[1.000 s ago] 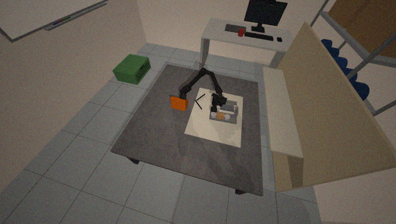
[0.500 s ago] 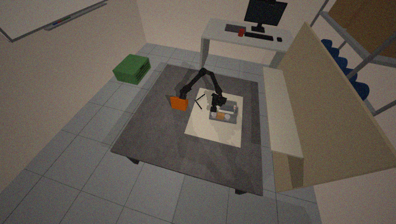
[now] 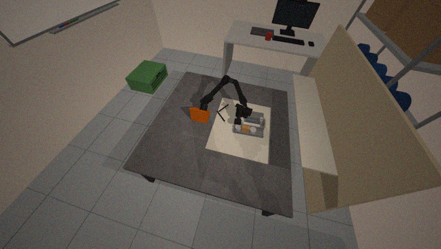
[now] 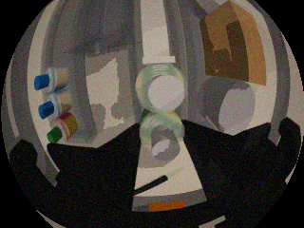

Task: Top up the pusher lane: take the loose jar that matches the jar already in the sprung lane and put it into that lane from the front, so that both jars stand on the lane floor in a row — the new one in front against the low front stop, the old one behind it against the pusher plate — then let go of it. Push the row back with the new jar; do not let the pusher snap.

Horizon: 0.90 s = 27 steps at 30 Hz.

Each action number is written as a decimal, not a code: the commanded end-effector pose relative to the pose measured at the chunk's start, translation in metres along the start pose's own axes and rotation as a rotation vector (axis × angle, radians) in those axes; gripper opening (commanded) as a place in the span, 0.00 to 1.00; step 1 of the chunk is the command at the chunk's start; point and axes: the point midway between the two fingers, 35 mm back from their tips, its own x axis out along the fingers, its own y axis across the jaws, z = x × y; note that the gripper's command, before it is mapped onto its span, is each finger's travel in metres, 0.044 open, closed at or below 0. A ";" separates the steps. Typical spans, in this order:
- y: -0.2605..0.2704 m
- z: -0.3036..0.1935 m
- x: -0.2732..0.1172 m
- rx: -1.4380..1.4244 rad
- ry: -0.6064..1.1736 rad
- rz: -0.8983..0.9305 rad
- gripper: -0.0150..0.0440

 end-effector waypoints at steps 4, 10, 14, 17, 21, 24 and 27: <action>0.000 0.000 0.000 -0.006 -0.001 -0.001 0.48; 0.000 0.000 0.000 -0.006 -0.001 -0.001 0.72; 0.000 0.000 0.000 -0.006 -0.001 -0.001 0.72; 0.000 0.000 -0.005 -0.006 -0.001 -0.001 0.72; 0.000 0.000 -0.018 -0.006 -0.001 -0.002 0.72; 0.000 0.000 -0.020 -0.006 -0.001 -0.002 0.72; 0.000 0.000 -0.020 -0.006 -0.001 -0.002 0.72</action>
